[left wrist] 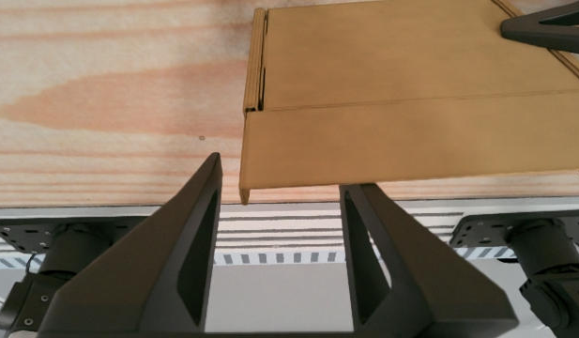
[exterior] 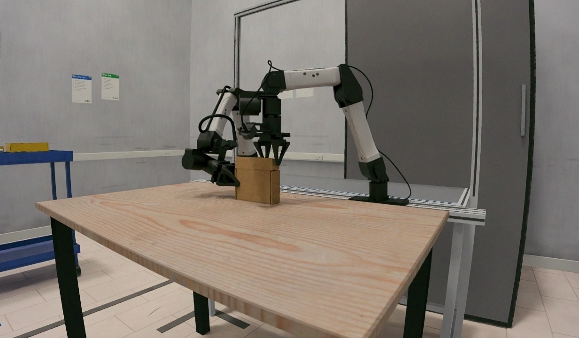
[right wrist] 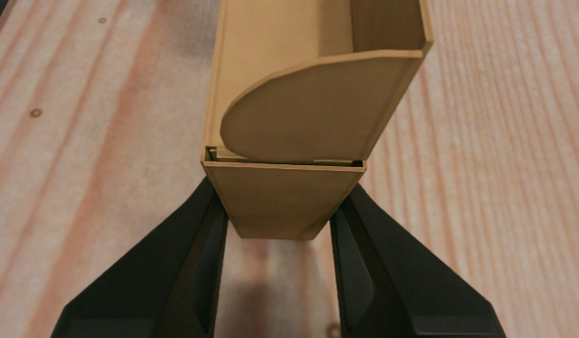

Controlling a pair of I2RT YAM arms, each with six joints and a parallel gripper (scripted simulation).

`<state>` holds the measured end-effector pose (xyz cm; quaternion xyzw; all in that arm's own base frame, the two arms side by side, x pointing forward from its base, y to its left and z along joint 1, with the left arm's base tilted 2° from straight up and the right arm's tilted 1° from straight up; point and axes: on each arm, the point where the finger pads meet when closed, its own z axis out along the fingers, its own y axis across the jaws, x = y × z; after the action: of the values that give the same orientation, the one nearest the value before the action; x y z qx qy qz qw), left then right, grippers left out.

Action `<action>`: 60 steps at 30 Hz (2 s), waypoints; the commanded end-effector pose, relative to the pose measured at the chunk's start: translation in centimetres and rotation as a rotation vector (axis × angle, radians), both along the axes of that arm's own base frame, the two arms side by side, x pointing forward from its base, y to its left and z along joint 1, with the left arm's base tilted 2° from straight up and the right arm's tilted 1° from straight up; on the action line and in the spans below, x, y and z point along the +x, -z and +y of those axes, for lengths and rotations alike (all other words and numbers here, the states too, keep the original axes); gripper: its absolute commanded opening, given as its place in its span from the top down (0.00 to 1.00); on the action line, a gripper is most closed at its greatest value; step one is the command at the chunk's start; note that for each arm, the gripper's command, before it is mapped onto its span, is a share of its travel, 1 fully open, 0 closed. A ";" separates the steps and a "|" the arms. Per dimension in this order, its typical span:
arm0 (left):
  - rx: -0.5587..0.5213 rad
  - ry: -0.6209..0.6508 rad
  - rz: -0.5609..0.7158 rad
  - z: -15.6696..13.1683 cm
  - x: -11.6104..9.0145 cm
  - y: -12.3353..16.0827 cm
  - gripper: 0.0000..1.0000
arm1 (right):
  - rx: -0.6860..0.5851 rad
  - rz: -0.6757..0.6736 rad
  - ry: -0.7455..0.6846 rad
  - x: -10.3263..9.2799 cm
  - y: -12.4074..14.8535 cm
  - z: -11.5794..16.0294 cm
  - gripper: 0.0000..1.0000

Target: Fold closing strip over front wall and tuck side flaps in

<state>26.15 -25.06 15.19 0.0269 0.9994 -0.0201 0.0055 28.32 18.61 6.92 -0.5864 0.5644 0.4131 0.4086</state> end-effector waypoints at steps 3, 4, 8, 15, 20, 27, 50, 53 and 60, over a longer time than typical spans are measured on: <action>0.005 -0.006 -0.002 0.2 0.7 -0.1 0.46 | 0.000 -0.008 0.008 0.2 -0.2 -0.2 0.55; 0.006 -0.005 -0.002 0.3 0.5 -0.1 0.46 | 0.000 -0.008 0.008 0.2 -0.2 -0.2 0.55; 0.004 -0.007 -0.004 0.2 0.8 -0.2 0.46 | 0.000 -0.008 0.008 0.2 -0.2 -0.2 0.55; 0.002 -0.034 -0.004 0.5 0.3 -0.4 0.46 | 0.000 -0.008 0.008 0.2 -0.2 -0.2 0.55; 0.000 -0.052 -0.005 0.6 -0.2 -0.5 0.46 | 0.000 -0.008 0.008 0.2 -0.2 -0.2 0.55; -0.005 -0.078 -0.009 0.4 -0.4 -0.6 0.46 | 0.000 -0.008 0.008 0.2 -0.2 -0.2 0.55; 0.004 -0.168 0.004 0.3 -0.5 0.0 0.46 | 0.000 -0.008 0.008 0.2 -0.2 -0.2 0.55; -0.005 -0.183 -0.004 0.4 -0.6 -0.5 0.46 | 0.000 -0.008 0.008 0.2 -0.2 -0.2 0.55; -0.004 -0.206 -0.002 0.3 -0.6 -0.4 0.46 | 0.000 -0.008 0.008 0.2 -0.2 -0.2 0.55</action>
<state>25.79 -25.02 15.21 -0.0666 0.9976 -0.0200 0.0030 28.32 18.61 6.92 -0.5864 0.5644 0.4131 0.4086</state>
